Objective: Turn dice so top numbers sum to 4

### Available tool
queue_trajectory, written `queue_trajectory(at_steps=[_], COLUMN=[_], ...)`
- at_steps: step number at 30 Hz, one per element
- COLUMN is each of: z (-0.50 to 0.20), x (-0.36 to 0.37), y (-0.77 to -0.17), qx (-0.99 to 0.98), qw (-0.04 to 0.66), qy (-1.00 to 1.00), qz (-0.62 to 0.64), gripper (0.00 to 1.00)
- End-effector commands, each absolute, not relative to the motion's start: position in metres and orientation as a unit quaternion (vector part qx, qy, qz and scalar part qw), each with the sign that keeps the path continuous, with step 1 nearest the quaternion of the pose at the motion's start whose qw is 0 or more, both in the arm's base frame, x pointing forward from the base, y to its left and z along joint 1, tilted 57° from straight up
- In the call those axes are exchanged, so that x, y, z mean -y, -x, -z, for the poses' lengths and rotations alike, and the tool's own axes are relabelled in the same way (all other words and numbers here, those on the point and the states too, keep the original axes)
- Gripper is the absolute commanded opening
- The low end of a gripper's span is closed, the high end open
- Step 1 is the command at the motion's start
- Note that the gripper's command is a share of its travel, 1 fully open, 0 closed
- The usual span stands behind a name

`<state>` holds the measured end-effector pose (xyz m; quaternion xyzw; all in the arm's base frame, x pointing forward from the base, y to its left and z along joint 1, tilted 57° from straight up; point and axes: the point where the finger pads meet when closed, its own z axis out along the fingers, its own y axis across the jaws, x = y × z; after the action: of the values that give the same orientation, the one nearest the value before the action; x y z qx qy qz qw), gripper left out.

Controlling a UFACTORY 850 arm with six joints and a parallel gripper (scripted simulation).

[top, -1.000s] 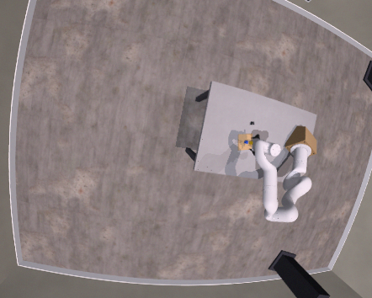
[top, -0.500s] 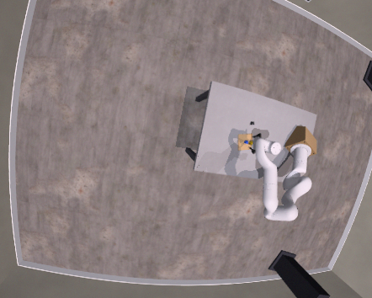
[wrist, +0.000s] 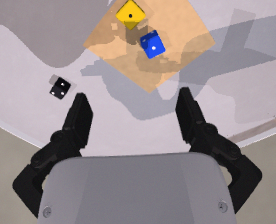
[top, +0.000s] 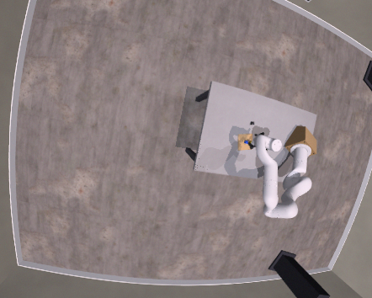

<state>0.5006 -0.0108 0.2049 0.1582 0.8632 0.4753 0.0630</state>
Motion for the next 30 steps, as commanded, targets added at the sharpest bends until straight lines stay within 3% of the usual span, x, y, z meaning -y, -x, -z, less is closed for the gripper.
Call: queue_trajectory(at_steps=[1,30], z=[-0.201,-0.163], x=[0.014,0.040], y=[-0.503,-0.514], qx=[-0.856,-0.702], qw=[0.036,-0.160], qy=[-0.198,-0.530], qz=[-0.476,-0.449], gripper=[1.00,1.00])
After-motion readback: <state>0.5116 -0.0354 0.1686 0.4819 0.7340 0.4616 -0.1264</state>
